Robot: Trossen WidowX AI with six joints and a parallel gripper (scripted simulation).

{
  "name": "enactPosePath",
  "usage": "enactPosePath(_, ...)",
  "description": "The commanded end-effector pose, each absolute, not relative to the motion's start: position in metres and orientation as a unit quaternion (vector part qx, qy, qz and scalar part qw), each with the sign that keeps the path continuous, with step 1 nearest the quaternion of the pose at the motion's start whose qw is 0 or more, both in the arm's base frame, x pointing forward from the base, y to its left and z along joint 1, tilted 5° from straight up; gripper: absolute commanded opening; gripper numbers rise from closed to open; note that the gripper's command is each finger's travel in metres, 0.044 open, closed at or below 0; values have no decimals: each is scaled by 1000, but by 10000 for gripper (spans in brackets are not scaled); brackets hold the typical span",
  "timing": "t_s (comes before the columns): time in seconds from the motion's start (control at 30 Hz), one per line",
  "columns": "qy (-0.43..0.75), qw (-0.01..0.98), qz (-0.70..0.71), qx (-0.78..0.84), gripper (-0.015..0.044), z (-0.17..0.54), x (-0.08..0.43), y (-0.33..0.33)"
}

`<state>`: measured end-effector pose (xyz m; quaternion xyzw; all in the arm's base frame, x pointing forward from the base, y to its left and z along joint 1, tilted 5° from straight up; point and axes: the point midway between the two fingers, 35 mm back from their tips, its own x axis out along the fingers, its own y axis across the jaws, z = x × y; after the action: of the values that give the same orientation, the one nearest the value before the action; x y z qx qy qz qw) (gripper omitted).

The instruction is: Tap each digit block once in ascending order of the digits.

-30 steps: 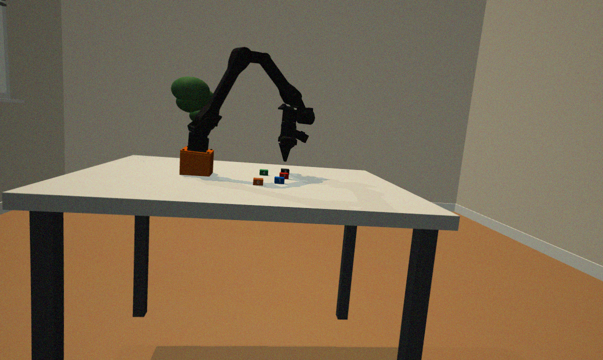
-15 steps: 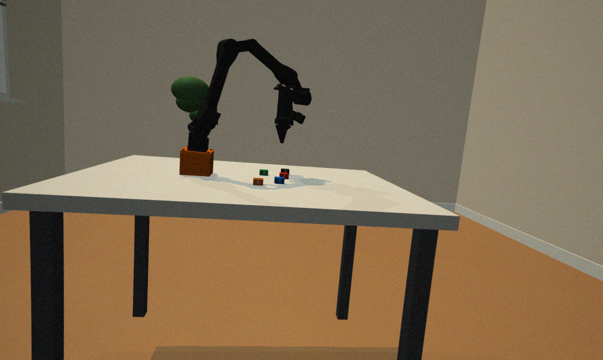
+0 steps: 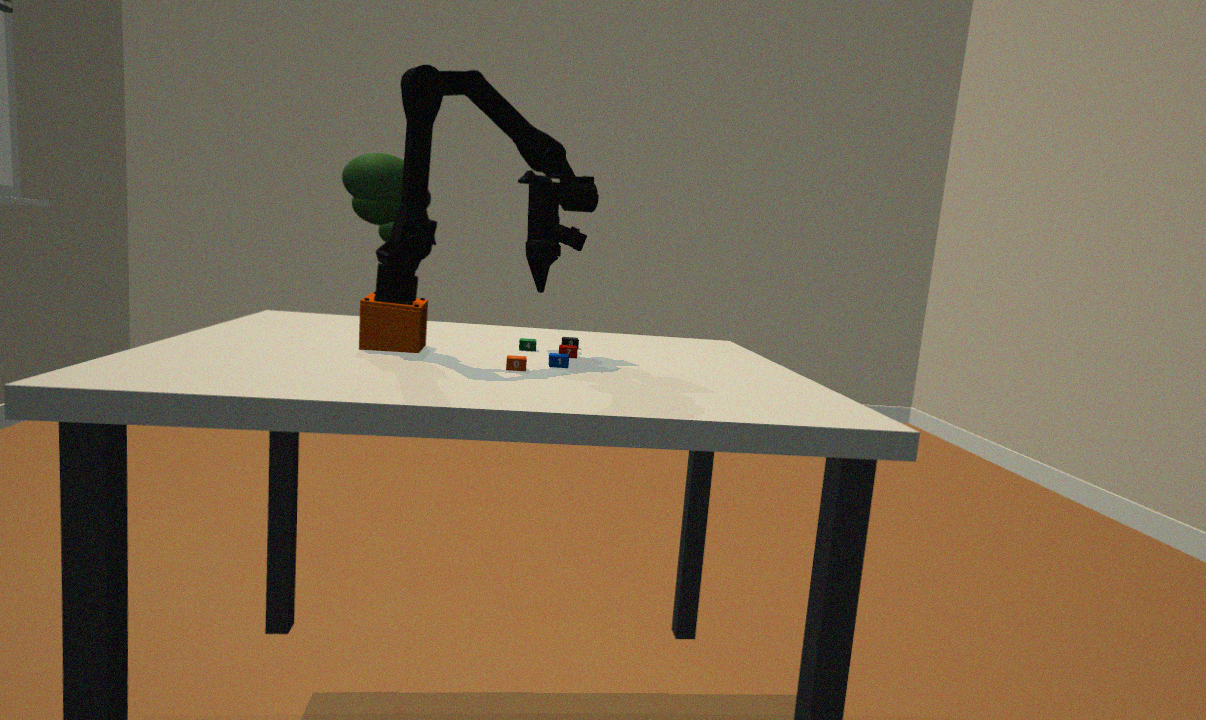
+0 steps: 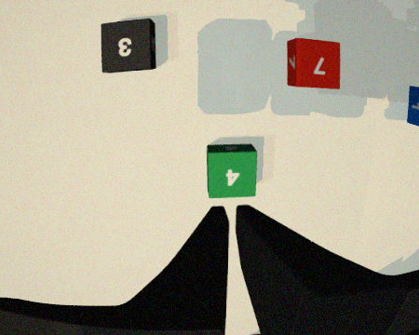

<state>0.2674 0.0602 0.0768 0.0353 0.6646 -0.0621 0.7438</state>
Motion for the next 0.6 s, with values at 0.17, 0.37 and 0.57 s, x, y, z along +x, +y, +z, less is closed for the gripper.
enactPosePath(0.17, 675, 734, -66, 29, 20, 11, 263, 53)
enactPosePath(0.37, 675, 734, -66, 29, 20, 6, 263, 53)
enactPosePath(0.57, 676, 734, -66, 29, 20, -4, 264, 52)
